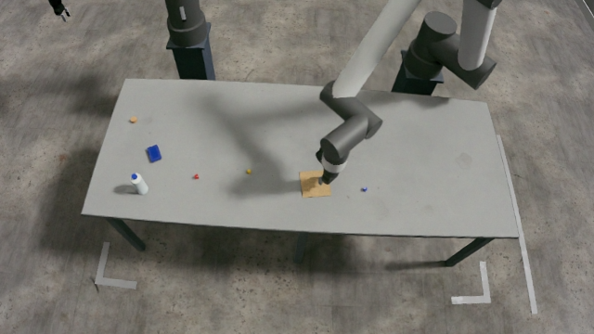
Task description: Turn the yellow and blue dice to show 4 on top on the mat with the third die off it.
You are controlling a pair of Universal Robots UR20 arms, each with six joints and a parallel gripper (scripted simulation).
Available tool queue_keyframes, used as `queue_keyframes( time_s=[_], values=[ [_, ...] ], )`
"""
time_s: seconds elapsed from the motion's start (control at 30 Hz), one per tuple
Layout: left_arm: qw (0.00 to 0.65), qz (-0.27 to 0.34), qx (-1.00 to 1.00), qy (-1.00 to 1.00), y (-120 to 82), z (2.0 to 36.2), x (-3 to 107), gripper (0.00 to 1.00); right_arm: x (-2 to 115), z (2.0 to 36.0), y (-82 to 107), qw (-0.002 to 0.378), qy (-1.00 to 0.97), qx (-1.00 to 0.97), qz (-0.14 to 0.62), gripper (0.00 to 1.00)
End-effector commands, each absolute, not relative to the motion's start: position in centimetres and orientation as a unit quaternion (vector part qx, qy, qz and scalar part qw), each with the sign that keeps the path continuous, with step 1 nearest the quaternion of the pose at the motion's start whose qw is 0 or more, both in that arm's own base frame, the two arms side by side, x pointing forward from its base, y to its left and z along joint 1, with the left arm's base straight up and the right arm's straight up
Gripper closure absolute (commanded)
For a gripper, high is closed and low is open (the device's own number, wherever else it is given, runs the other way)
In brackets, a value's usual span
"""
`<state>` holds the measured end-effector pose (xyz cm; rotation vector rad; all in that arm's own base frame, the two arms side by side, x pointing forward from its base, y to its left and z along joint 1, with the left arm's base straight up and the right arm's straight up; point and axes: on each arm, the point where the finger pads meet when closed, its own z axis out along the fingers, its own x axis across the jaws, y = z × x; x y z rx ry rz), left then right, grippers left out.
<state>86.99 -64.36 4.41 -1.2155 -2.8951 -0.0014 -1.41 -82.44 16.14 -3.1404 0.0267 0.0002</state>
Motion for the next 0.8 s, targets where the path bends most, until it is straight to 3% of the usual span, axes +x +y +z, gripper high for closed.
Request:
queue_keyframes(
  time_s=[0.0, 0.77],
  values=[
    [0.000, 0.000, -0.387, -0.922, -59.8, 4.5, 87.6, 0.00, -1.4, 16.2, -82.5, 0.000, 0.008, -1.000, 0.000, 0.00],
    [0.000, 0.000, -0.387, -0.922, -48.4, 4.5, 88.9, 0.00, -1.4, 16.2, -82.5, 0.000, 0.008, -1.000, 0.000, 0.00]
  ],
)
